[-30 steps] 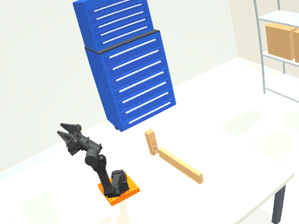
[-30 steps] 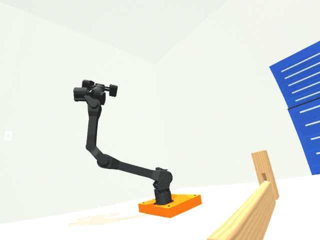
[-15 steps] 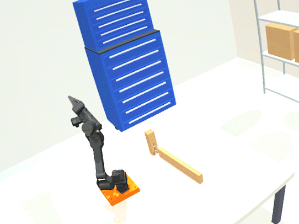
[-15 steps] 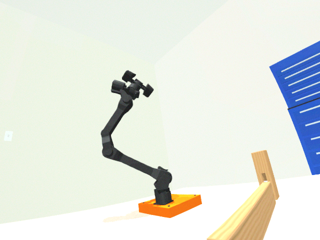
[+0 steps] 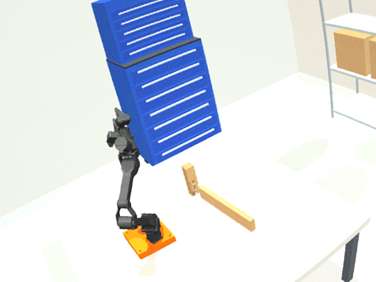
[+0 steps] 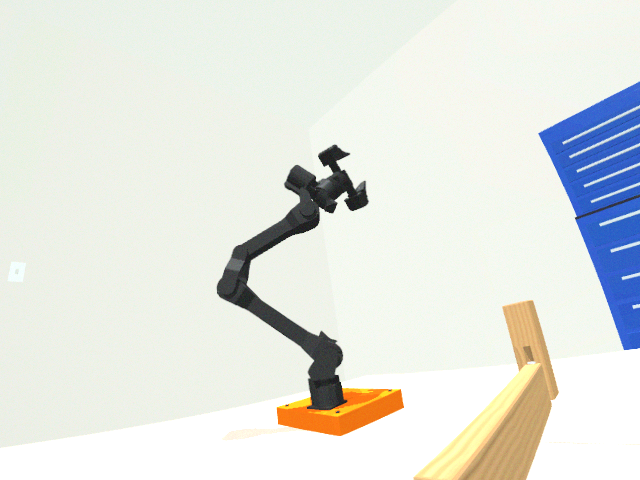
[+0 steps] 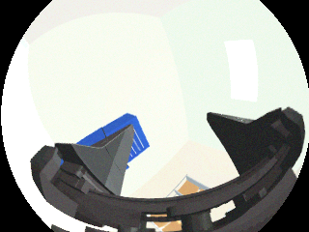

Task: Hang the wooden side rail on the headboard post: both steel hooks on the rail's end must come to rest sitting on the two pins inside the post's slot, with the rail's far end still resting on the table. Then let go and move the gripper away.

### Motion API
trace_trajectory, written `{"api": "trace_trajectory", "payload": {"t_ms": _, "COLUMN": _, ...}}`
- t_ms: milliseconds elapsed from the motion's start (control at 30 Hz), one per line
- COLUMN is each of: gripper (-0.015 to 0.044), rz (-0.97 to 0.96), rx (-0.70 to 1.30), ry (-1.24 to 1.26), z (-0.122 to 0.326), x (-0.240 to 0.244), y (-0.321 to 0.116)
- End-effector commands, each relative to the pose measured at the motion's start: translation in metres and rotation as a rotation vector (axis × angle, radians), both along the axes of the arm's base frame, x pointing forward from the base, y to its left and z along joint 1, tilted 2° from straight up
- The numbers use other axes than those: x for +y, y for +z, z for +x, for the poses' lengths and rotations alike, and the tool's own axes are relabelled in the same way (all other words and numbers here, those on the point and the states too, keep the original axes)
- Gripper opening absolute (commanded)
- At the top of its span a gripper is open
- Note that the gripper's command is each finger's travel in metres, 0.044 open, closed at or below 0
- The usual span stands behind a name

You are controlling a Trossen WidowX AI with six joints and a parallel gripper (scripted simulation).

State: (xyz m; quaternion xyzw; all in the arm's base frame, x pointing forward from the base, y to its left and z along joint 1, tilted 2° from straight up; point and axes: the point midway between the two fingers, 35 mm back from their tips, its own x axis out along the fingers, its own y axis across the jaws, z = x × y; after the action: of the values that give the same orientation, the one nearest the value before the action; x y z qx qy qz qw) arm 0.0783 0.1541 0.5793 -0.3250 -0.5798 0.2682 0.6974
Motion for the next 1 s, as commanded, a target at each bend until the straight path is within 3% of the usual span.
{"api": "trace_trajectory", "payload": {"t_ms": 0, "gripper": 0.0440, "rz": -0.013, "rx": 0.109, "ry": -0.018, "z": 0.033, "x": 0.014, "y": -0.025}}
{"api": "trace_trajectory", "payload": {"t_ms": 533, "gripper": 0.0440, "rz": -0.017, "rx": 0.649, "ry": -0.153, "z": 0.169, "x": 0.036, "y": -0.188}}
{"api": "trace_trajectory", "payload": {"t_ms": 967, "gripper": 0.0440, "rz": 0.075, "rx": 1.090, "ry": -0.326, "z": 0.218, "x": -0.004, "y": -0.350}}
